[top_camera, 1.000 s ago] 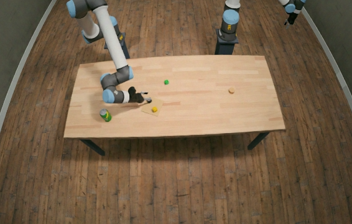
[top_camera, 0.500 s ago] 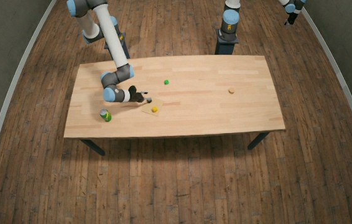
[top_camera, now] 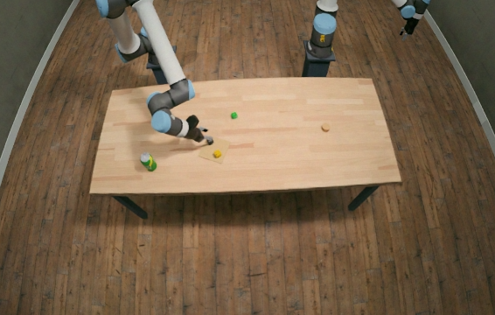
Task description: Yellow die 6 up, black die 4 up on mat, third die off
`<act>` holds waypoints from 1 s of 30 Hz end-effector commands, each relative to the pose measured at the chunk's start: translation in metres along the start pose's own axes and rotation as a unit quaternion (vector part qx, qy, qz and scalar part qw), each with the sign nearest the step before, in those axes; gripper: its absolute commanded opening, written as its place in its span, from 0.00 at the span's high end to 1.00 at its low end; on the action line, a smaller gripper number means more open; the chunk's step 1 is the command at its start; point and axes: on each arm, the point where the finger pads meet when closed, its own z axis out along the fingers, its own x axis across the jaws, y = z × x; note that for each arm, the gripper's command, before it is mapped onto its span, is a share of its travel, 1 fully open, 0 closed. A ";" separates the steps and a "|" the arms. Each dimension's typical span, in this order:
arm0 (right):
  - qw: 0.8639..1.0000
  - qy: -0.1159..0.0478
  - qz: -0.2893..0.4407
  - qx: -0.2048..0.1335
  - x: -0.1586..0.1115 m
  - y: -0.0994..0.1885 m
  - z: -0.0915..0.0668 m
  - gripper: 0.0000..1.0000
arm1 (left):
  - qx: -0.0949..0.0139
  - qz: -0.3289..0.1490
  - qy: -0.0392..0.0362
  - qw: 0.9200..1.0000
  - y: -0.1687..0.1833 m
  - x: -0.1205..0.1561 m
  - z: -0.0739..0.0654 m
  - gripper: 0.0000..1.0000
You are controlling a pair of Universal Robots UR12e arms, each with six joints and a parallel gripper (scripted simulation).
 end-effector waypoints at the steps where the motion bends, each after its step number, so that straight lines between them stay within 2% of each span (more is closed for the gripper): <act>1: 1.000 0.001 0.000 -0.002 0.001 -0.001 -0.001 0.00 | -0.001 0.000 0.000 1.000 0.001 0.000 -0.001 0.00; 5: 1.000 0.001 0.000 -0.005 0.001 -0.001 -0.001 0.00 | -0.001 0.000 0.000 1.000 0.001 0.000 -0.001 0.00; 8: 1.000 0.000 0.000 -0.019 0.000 -0.001 0.000 0.00 | -0.001 0.000 0.000 1.000 0.001 0.000 -0.001 0.00; 16: 0.995 -0.001 0.000 -0.100 0.000 -0.003 0.001 0.00 | -0.001 0.000 0.000 1.000 0.001 0.000 -0.001 0.00; 18: 0.995 -0.001 0.000 -0.100 0.000 -0.003 0.001 0.00 | -0.001 0.000 0.000 1.000 0.001 0.000 -0.001 0.00; 23: 0.991 0.001 0.000 -0.130 0.001 -0.003 -0.001 0.00 | -0.001 0.000 0.000 1.000 0.001 0.000 -0.001 0.00; 30: 0.990 0.001 0.000 -0.139 0.001 -0.004 0.000 0.00 | -0.001 0.000 0.000 1.000 0.001 0.000 -0.001 0.00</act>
